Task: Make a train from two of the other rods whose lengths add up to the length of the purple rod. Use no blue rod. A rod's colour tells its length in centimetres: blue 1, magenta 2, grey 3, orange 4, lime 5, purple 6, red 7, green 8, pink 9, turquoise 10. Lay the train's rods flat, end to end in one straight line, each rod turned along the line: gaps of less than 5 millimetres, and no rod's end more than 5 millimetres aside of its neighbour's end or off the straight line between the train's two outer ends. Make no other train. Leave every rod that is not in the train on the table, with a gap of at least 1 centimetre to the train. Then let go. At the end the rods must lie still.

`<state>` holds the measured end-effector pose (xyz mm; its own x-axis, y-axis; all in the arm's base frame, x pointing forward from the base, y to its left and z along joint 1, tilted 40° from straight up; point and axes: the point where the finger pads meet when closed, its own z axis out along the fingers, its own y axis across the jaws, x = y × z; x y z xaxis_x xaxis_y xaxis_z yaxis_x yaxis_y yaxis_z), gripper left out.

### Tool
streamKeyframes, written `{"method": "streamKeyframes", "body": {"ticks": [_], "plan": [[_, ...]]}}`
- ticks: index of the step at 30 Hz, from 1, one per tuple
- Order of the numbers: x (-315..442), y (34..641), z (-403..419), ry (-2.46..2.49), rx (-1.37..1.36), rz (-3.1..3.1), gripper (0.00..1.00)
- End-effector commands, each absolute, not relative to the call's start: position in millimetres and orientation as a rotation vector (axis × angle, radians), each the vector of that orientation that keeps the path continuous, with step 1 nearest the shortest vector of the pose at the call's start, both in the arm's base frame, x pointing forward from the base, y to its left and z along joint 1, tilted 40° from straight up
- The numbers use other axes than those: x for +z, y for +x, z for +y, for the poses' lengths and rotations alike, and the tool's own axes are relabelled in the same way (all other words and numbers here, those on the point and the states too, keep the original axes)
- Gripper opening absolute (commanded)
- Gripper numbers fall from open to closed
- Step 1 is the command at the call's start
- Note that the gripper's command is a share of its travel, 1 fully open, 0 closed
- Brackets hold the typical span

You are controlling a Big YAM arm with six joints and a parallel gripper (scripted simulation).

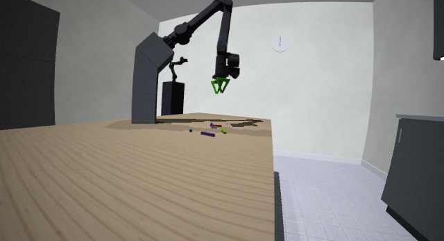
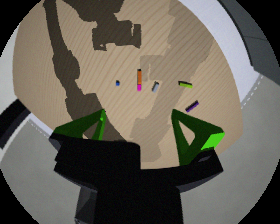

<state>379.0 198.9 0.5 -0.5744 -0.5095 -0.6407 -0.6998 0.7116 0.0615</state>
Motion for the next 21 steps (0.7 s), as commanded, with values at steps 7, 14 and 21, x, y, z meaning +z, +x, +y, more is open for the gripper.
{"method": "streamKeyframes", "body": {"ticks": [7, 14, 21], "plan": [[7.6, 376.1, 184.9, -0.914, 0.398, 2.324, 1.0], [7.6, 376.1, 184.8, -0.908, 0.4, 2.327, 1.0], [7.6, 376.1, 184.8, -0.908, 0.4, 2.327, 1.0]]}}
